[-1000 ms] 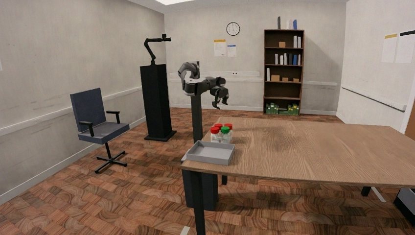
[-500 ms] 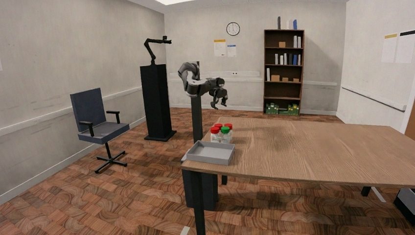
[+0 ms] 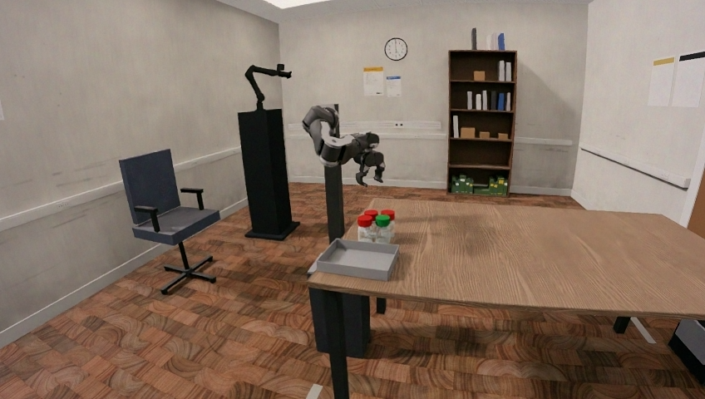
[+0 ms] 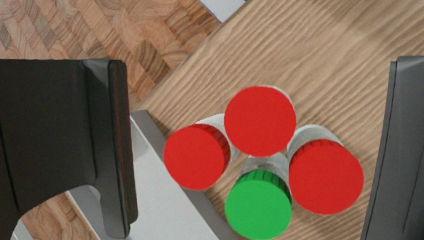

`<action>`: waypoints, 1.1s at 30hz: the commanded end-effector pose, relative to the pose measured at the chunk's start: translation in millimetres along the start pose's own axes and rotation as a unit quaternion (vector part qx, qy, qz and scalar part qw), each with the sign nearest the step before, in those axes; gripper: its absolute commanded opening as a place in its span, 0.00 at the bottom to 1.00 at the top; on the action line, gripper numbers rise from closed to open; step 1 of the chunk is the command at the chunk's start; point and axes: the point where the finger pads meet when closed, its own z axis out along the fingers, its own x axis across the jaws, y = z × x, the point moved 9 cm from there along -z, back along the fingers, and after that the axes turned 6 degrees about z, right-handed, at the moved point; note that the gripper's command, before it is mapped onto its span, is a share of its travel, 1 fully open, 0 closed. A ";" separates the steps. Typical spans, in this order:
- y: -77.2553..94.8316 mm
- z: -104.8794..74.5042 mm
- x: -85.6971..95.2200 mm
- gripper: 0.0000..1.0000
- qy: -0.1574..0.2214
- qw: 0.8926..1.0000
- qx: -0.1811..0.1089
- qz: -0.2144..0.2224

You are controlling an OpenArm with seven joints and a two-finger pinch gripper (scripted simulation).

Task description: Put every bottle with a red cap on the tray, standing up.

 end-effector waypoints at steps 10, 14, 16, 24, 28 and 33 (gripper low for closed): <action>-18.4 4.1 -3.0 0.42 -0.019 0.999 -0.038 0.034; -18.4 4.1 -3.0 0.42 -0.019 0.999 -0.038 0.034; -18.5 8.3 -2.4 0.42 -0.017 0.999 -0.035 0.033; -14.6 39.2 0.7 0.42 -0.014 0.999 -0.035 0.035; -14.2 43.1 1.0 0.42 -0.014 0.999 -0.035 0.036; -14.1 48.1 -0.4 0.42 -0.019 0.999 -0.035 0.037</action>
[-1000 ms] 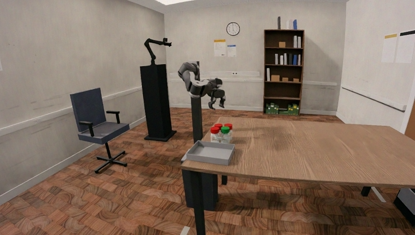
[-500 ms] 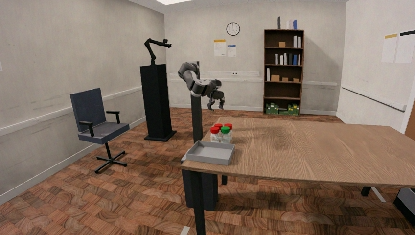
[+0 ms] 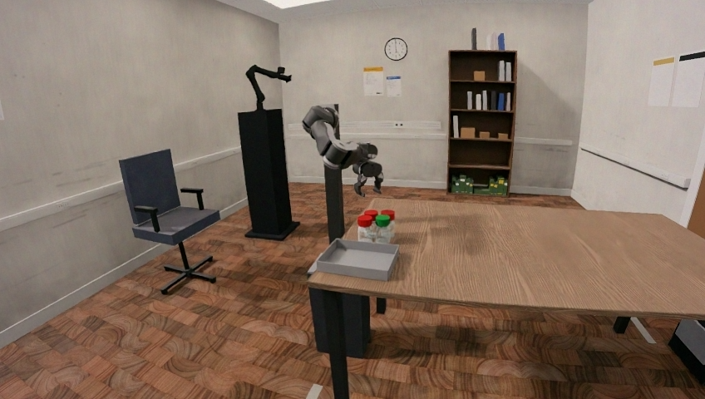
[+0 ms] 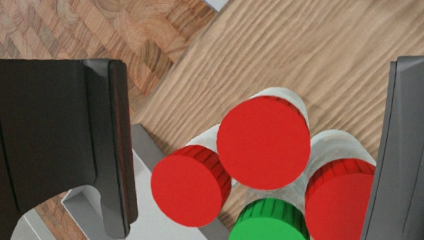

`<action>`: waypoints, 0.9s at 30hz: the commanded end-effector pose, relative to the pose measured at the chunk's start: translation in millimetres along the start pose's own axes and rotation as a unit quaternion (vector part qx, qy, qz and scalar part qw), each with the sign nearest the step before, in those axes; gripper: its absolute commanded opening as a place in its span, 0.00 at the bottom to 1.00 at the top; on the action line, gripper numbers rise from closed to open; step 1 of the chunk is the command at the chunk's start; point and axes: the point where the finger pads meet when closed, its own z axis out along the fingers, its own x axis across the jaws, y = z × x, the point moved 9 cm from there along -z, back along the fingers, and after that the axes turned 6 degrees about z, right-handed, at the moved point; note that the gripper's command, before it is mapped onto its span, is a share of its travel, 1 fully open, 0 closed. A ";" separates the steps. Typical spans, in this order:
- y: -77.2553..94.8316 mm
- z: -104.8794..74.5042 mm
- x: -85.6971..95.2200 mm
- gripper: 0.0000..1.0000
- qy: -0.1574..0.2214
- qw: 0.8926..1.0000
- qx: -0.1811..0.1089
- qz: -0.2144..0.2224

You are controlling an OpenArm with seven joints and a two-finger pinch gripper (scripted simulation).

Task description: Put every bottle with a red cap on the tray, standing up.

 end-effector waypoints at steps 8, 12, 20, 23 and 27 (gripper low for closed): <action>-1.9 34.9 -3.0 0.42 0.001 1.000 -0.002 -0.003; -2.1 39.0 -3.4 0.42 0.001 1.000 -0.002 -0.004; -2.2 47.5 -4.1 0.42 -0.003 1.000 -0.002 -0.003; -2.2 52.9 -3.5 0.42 -0.001 1.000 -0.002 -0.003; -2.1 58.3 -3.0 0.42 0.001 1.000 -0.002 -0.004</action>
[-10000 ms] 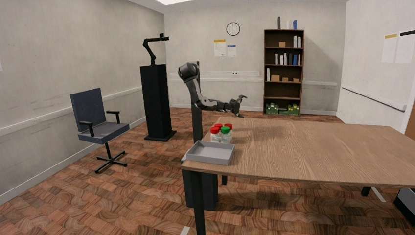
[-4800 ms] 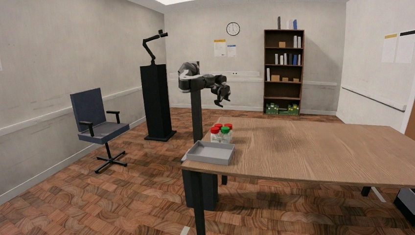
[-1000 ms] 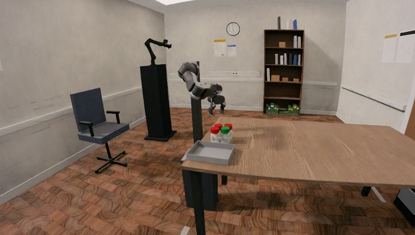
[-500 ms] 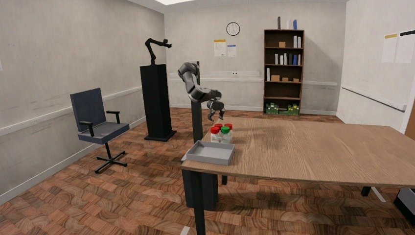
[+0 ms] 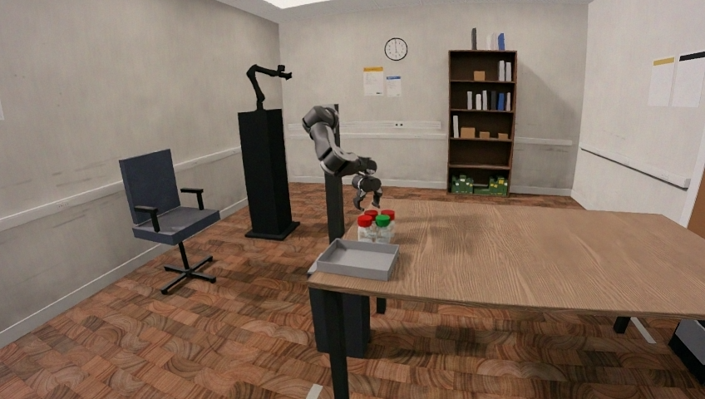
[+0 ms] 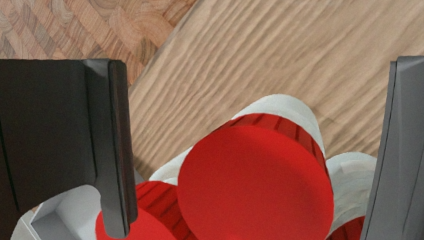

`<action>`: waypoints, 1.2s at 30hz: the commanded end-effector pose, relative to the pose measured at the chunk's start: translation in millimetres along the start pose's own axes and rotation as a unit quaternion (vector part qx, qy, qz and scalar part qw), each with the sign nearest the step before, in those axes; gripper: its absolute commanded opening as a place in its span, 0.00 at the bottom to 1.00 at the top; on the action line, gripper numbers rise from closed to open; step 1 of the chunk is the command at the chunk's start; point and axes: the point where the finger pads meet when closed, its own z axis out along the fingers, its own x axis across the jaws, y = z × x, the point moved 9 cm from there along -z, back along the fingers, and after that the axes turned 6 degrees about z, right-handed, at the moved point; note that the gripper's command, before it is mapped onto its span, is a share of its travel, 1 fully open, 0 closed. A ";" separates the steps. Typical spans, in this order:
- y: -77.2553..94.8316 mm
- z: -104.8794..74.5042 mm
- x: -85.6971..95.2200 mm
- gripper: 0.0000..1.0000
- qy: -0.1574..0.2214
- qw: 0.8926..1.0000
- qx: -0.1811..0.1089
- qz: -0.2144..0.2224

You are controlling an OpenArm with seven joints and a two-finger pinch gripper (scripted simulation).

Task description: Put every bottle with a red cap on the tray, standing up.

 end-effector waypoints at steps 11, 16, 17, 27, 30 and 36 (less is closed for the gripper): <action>-0.2 11.7 1.0 0.42 0.005 1.000 0.000 -0.002; -0.3 24.2 1.3 0.42 0.006 1.000 0.001 -0.003; -0.3 24.2 1.3 0.42 0.006 1.000 0.001 -0.003; -0.3 26.3 1.2 0.42 0.005 1.000 0.000 -0.003; -0.4 27.7 1.5 0.42 0.007 1.000 0.001 -0.003; -0.6 29.0 1.8 0.42 0.008 1.000 0.001 -0.004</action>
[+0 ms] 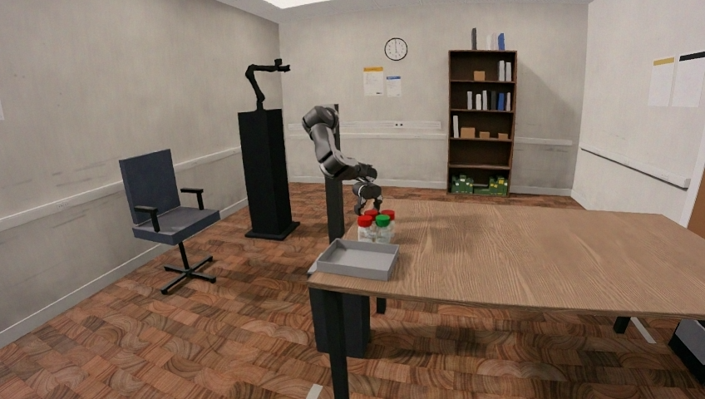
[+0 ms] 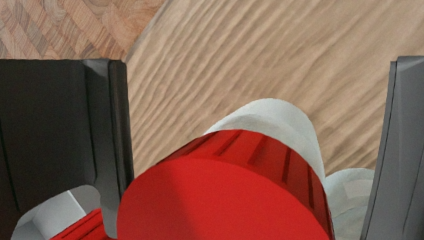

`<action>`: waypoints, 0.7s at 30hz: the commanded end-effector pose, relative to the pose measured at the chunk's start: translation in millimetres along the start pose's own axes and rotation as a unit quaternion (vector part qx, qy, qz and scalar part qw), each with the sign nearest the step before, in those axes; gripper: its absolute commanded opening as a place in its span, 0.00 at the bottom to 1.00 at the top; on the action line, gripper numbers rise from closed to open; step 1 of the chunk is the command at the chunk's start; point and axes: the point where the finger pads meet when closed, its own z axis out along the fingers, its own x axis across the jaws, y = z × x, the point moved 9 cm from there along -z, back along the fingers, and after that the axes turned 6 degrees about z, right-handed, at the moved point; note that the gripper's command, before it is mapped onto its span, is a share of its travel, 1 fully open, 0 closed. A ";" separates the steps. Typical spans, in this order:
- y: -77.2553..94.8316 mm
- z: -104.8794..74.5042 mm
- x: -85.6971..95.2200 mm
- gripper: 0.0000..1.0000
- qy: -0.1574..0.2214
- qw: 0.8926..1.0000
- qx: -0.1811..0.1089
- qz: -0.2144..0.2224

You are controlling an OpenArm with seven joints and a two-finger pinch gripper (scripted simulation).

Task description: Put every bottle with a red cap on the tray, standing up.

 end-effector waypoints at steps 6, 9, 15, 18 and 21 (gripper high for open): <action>0.0 -0.7 0.5 0.00 0.002 1.000 0.000 0.000; 0.0 -0.7 0.5 0.00 0.002 1.000 0.000 0.000; 0.0 -0.7 0.5 0.00 0.002 1.000 0.000 0.000; 0.0 -0.7 0.5 0.00 0.002 1.000 0.000 0.000; 0.0 -0.7 0.5 0.00 0.002 1.000 0.000 0.000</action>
